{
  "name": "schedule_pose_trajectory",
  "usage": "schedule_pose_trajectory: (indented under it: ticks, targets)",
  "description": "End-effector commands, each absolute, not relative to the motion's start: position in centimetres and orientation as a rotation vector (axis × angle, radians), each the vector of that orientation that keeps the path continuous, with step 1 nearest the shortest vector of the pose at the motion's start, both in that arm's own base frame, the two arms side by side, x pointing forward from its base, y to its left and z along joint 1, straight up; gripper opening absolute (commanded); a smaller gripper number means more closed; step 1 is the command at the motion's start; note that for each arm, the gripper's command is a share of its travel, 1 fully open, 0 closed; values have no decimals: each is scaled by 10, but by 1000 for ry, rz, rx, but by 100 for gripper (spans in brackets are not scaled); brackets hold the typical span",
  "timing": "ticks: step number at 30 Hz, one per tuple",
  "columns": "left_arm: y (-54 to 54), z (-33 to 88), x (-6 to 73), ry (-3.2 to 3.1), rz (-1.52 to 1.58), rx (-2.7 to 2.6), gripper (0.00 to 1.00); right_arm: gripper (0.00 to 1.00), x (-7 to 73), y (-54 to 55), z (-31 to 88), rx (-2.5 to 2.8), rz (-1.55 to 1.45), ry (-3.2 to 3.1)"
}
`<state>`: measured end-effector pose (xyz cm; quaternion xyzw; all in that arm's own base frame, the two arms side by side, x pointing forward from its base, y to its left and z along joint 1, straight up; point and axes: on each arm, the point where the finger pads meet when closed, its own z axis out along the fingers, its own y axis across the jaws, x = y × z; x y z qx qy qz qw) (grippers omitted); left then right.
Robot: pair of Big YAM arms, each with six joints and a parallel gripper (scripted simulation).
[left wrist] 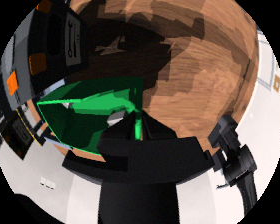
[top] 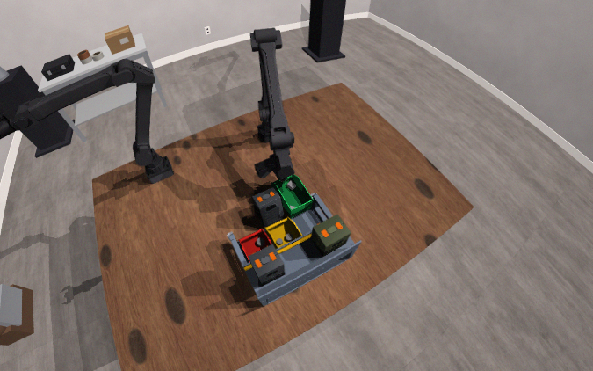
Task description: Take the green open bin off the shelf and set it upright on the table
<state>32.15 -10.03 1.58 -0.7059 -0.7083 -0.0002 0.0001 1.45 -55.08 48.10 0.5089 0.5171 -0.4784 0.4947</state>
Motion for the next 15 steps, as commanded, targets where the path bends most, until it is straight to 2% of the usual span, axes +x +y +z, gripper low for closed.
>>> schedule_pose_trajectory:
  ticks: [1, 15]
  targets:
    - [-104, 18, 318, -2225, 1, -2222, 0, 100, 9, -545, 501, 1196, -1196, 1217]
    - [-104, 13, 319, -2224, 2, -2222, 0, 100, 9, -545, 501, 1196, -1196, 1217]
